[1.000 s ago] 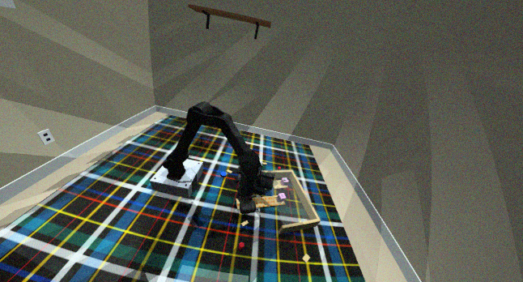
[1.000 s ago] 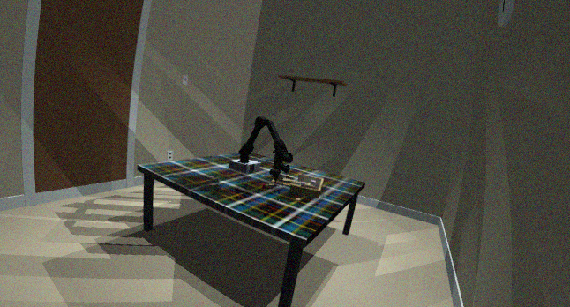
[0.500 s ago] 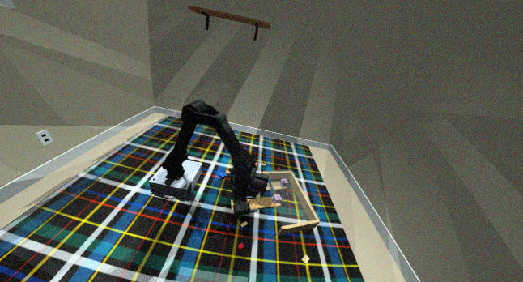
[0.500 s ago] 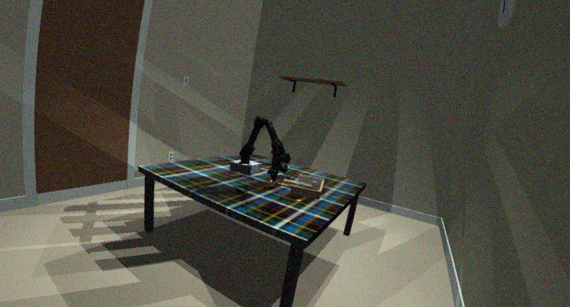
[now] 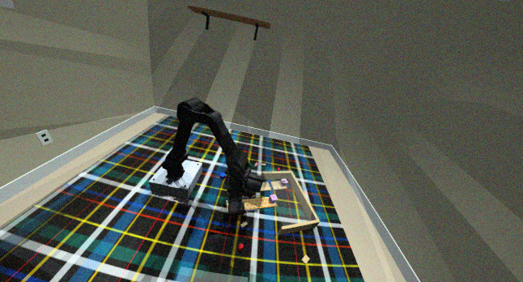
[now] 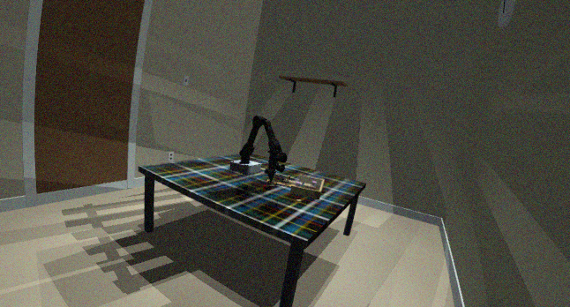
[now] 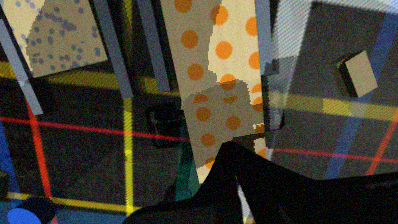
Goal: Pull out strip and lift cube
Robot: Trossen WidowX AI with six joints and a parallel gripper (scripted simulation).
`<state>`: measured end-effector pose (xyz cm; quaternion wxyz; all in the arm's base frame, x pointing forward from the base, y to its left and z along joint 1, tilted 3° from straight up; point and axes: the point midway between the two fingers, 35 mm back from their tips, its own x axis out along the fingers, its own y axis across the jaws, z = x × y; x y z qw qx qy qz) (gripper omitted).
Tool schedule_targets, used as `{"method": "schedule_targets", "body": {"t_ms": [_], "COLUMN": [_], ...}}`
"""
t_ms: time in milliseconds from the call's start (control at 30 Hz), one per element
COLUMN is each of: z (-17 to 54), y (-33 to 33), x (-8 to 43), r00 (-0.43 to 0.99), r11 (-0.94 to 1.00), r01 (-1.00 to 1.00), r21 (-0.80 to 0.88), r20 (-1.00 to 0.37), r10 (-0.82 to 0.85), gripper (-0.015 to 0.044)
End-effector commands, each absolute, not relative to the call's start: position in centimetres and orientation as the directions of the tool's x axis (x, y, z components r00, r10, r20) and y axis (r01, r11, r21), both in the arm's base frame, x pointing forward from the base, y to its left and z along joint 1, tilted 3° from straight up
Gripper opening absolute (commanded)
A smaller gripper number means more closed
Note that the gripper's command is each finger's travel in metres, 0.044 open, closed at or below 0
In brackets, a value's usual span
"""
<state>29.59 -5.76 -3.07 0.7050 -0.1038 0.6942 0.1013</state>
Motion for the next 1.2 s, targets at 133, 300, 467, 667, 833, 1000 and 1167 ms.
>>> {"method": "schedule_targets", "body": {"t_ms": [133,300,467,667,833,1000,1167], "z": [-3.7,-3.7,-3.7,-3.7,-3.7,-3.7,-3.6], "y": [-6.3,-6.5,-6.7,-6.9,-7.1,-7.3,-7.5], "x": [27.5,26.8,26.2,25.4,24.7,24.1,23.5], "r00": [-0.016,-0.017,-0.018,-0.018,-0.019,-0.02,-0.02], "r11": [0.959,0.959,0.959,0.959,0.959,0.959,0.959], "r01": [-0.285,-0.285,-0.285,-0.285,-0.285,-0.285,-0.285], "r21": [-0.001,-0.001,-0.001,-0.002,-0.002,-0.002,-0.002], "r20": [-1.0,-1.0,-1.0,-1.0,-1.0,-1.0,-1.0], "r10": [-0.006,-0.007,-0.007,-0.007,-0.007,-0.007,-0.008], "gripper": [0.0,0.0,0.0,0.0,0.0,0.0,0.0]}}
